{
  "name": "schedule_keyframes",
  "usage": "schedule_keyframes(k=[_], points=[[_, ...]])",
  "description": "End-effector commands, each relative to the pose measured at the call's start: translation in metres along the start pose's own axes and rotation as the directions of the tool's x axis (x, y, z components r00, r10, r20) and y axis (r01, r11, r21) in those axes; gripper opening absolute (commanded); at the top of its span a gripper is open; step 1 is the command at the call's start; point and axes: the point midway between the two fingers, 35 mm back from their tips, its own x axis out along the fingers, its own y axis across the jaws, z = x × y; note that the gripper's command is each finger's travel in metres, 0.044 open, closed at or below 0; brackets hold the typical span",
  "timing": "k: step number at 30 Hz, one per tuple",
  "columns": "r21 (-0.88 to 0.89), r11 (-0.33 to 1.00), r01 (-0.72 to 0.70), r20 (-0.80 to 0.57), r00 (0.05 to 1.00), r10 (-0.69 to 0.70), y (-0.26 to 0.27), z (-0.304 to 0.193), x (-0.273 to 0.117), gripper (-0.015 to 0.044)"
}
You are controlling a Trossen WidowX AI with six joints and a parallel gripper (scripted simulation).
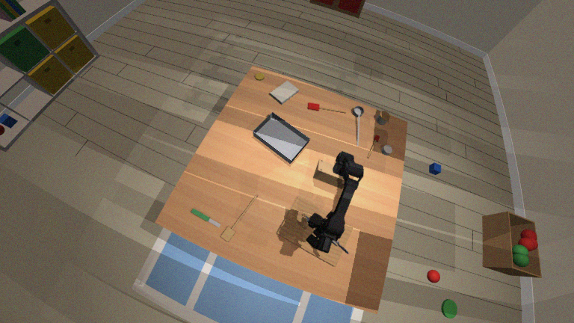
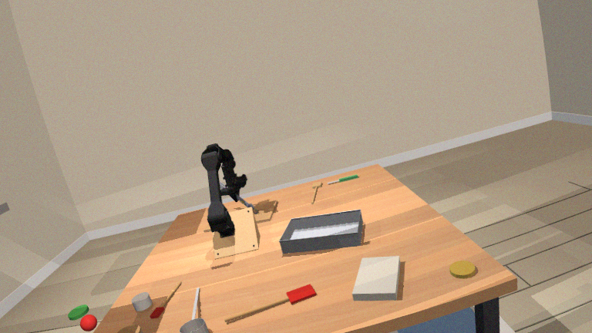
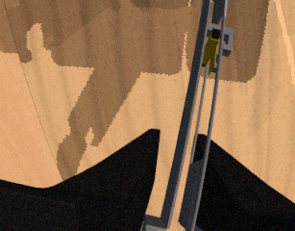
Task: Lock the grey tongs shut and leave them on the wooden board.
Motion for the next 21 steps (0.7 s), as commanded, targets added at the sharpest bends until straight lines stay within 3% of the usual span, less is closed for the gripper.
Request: schedule_keyframes(k=[1,21], points=[[0.004,1.0,0.002,0.006,1.0,-0.002,-0.001,0.001,0.008,-0.015],[0.005,1.0,0.004,0.006,1.0,-0.004,-0.004,0.003,0.04,-0.015]])
